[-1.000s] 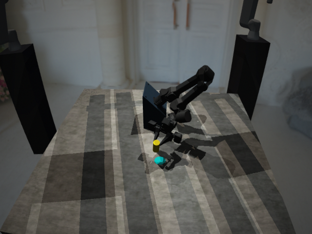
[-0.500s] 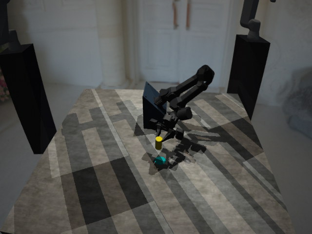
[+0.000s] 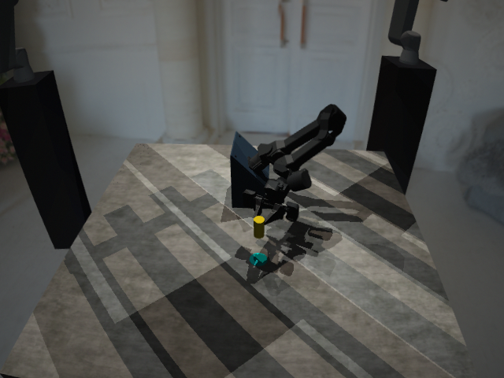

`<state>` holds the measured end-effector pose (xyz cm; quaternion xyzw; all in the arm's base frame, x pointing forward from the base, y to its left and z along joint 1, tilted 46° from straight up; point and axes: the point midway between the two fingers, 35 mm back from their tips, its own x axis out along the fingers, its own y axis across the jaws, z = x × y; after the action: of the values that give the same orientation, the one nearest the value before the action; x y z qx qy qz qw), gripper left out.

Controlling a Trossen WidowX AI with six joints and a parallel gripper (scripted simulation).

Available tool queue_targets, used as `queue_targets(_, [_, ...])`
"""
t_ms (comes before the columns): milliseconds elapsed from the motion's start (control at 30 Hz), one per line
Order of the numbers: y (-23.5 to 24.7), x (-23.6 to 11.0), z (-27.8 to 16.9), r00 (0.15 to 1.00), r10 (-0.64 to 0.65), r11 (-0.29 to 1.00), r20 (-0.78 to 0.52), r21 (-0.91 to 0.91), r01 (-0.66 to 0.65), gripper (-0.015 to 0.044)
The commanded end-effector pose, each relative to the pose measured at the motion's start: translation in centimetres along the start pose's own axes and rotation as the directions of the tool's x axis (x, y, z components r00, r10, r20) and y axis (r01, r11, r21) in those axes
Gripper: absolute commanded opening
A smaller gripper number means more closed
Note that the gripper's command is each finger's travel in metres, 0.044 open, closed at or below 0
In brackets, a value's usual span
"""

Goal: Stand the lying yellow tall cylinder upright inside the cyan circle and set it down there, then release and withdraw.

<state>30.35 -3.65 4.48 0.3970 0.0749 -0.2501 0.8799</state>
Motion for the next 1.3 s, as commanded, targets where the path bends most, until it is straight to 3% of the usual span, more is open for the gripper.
queue_targets(0, [0.0,-0.1,0.1,1.0,-0.001,1.0,0.009,0.009,0.001,0.0105])
queue_targets(367, [0.0,0.0,0.0,1.0,-0.001,1.0,0.008,0.009,0.001,0.0105])
queue_targets(1267, [0.3,0.8,-6.6,1.0,-0.007,1.0,0.003,0.012,0.007,0.0105])
